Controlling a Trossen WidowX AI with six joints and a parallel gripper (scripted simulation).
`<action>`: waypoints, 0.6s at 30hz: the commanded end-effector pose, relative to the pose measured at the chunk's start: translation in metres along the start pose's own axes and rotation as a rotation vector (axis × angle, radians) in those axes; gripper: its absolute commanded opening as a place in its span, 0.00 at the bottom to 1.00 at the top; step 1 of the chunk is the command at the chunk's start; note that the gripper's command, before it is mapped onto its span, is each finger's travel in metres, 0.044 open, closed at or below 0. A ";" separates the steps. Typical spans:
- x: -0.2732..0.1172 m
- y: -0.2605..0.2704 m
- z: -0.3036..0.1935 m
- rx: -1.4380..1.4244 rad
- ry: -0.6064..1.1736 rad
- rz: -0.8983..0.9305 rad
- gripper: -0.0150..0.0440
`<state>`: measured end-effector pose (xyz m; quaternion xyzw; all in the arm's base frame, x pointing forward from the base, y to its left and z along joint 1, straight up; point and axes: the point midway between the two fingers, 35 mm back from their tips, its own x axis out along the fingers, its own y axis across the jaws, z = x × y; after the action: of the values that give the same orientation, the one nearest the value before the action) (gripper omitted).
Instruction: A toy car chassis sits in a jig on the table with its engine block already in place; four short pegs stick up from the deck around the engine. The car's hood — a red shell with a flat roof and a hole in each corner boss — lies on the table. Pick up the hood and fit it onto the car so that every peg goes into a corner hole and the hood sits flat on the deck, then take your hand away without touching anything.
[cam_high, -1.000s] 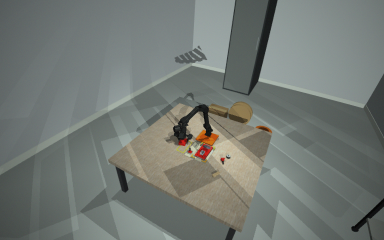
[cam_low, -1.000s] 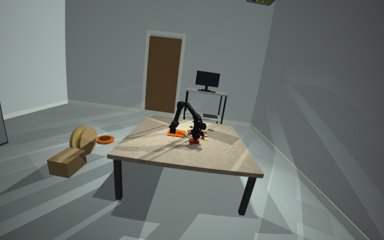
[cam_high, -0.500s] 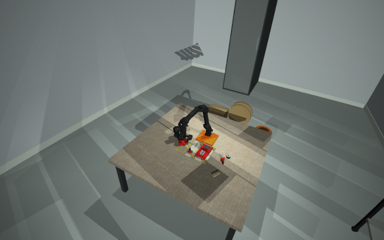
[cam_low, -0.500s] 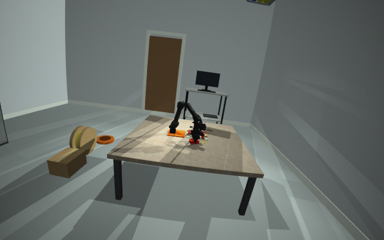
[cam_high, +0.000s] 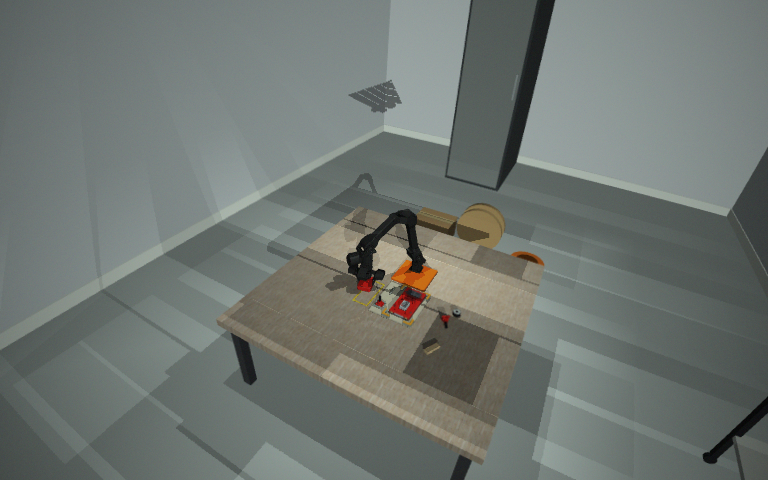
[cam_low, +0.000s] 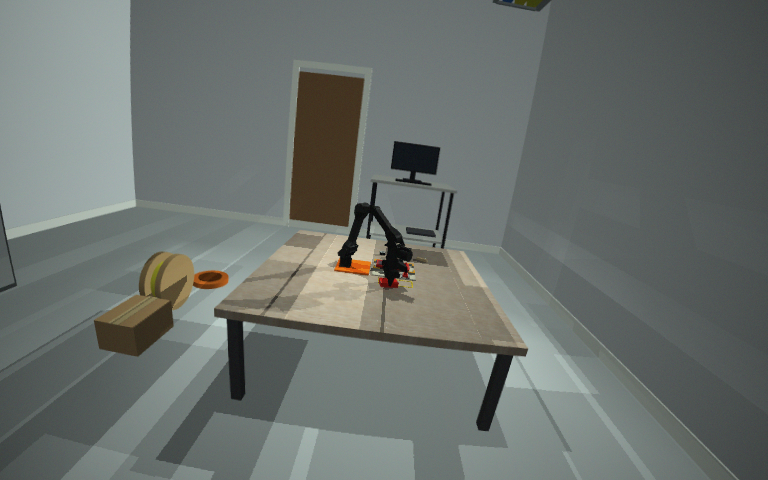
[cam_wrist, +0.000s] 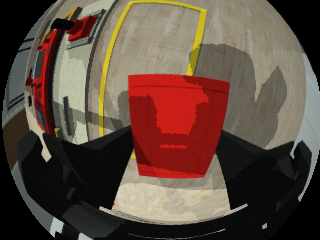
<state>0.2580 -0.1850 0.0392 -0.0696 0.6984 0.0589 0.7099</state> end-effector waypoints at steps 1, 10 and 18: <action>-0.001 0.000 0.000 0.000 0.000 0.000 0.62; -0.015 0.000 0.000 0.000 0.000 0.000 0.25; -0.036 0.000 0.000 0.000 0.000 0.000 0.25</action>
<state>0.2561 -0.1834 0.0646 -0.0673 0.7013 0.0616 0.7070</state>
